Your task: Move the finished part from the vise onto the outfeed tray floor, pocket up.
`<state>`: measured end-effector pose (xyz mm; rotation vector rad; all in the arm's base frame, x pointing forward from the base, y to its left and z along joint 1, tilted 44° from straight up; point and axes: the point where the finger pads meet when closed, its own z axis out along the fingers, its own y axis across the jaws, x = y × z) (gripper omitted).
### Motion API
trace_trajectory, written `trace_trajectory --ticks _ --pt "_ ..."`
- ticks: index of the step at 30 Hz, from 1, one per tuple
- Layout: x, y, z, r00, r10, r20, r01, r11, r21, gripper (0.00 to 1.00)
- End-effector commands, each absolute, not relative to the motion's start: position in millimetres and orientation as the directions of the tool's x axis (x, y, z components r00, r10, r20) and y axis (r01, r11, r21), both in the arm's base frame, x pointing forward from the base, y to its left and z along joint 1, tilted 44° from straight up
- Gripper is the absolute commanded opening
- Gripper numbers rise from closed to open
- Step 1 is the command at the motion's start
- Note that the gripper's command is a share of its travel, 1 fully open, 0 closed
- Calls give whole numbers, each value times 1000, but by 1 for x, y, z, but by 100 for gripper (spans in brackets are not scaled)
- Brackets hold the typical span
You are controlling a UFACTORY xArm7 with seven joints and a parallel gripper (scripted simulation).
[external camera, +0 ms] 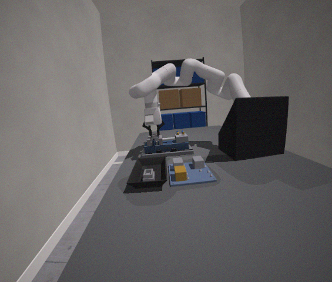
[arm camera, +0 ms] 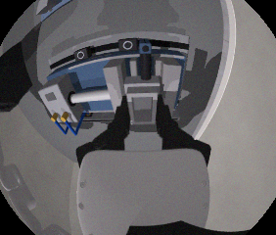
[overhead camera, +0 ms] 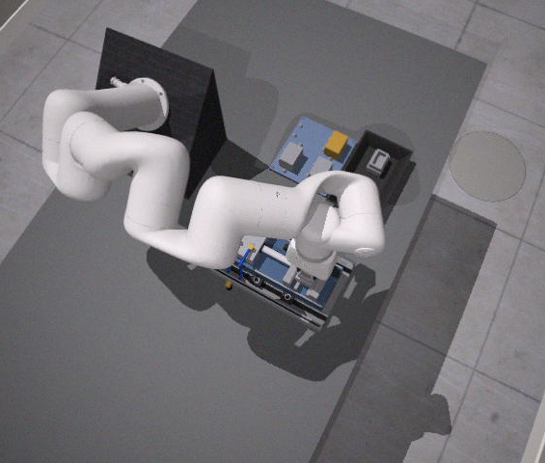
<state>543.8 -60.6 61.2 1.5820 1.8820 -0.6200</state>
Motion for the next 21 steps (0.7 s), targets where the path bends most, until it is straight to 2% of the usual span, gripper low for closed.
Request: trace_trajectory --ticks 1,21 --pt "545 -58 63 -113 705 -700 983 184 28 0" --pt "541 -42 80 -113 705 -700 983 184 28 0"
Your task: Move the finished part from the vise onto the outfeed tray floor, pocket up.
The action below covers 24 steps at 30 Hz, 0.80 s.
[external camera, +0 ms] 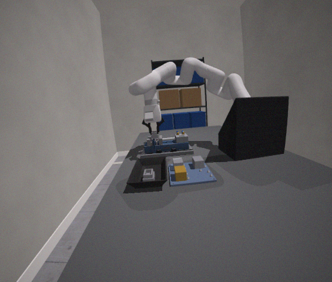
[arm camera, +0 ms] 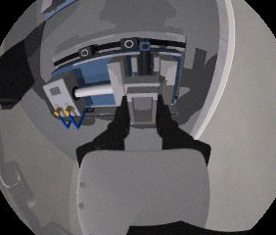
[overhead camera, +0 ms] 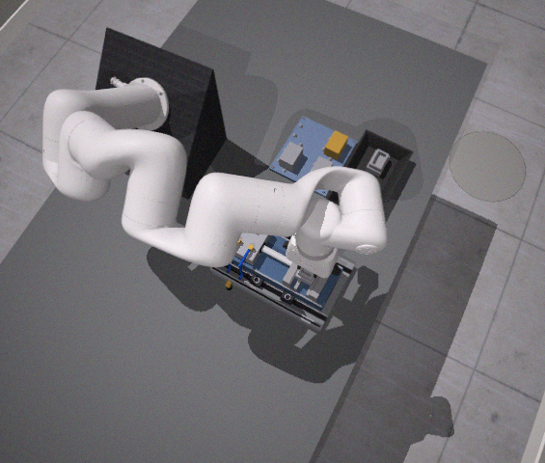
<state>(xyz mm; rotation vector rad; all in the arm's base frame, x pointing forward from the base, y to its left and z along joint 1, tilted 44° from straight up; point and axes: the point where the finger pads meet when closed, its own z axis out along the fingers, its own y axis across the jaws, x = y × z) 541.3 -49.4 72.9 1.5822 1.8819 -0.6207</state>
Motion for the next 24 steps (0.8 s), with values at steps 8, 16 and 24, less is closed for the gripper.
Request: trace_trajectory --ticks 8,16,24 --pt "539 -34 88 -113 705 -700 983 184 28 0" --pt "538 -29 94 -113 705 -700 983 184 28 0" --pt "538 -27 95 -113 705 -700 983 184 28 0"
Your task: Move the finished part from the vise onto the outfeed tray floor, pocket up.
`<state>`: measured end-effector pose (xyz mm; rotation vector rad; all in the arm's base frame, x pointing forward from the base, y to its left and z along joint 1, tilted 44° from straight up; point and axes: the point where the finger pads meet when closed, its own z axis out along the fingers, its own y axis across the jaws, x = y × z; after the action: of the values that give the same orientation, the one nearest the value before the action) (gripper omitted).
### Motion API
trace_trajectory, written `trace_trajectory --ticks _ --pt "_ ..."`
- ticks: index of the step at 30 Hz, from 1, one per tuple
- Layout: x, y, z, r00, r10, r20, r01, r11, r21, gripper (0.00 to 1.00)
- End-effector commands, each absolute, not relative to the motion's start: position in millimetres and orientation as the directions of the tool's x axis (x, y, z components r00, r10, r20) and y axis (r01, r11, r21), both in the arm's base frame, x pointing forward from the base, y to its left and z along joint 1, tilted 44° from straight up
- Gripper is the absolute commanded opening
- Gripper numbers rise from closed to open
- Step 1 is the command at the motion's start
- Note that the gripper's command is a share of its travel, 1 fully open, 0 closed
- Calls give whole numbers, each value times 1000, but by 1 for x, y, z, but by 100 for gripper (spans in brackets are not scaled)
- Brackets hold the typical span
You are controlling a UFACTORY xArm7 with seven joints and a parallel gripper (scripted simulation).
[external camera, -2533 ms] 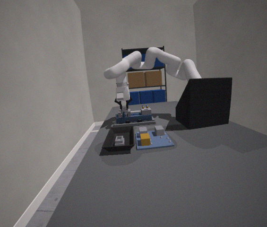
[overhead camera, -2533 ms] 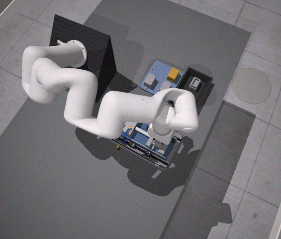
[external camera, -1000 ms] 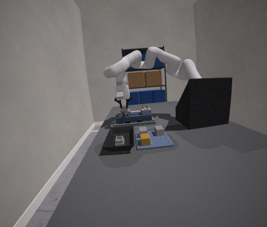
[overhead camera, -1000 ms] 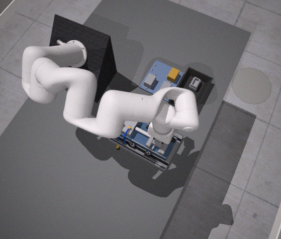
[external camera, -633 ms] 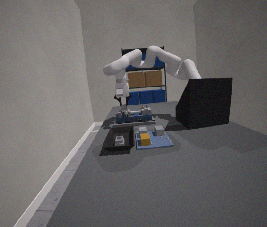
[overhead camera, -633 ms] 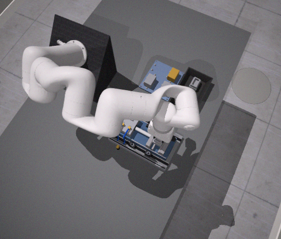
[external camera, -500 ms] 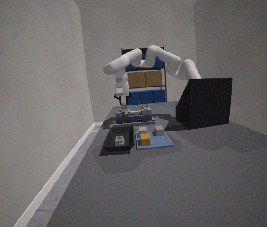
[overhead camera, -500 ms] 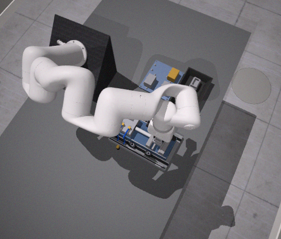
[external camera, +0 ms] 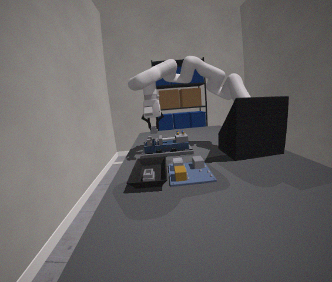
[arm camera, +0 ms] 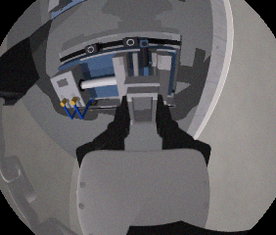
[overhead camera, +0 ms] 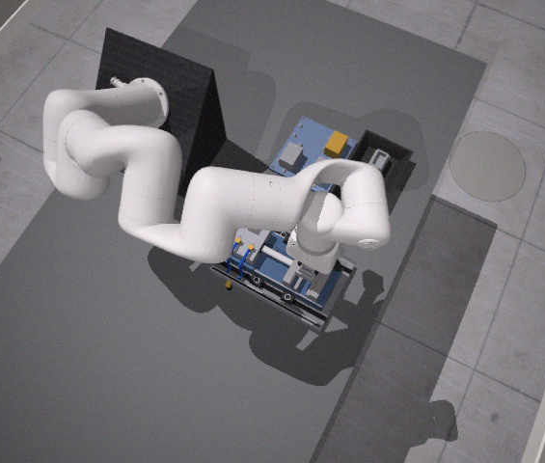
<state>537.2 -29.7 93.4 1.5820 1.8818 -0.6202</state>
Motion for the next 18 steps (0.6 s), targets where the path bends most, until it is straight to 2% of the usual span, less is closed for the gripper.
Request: trace_trajectory --ticks 1,18 --pt "538 -27 95 -113 705 -700 983 184 28 0" --pt "538 -24 95 -69 746 -662 987 148 63 0"
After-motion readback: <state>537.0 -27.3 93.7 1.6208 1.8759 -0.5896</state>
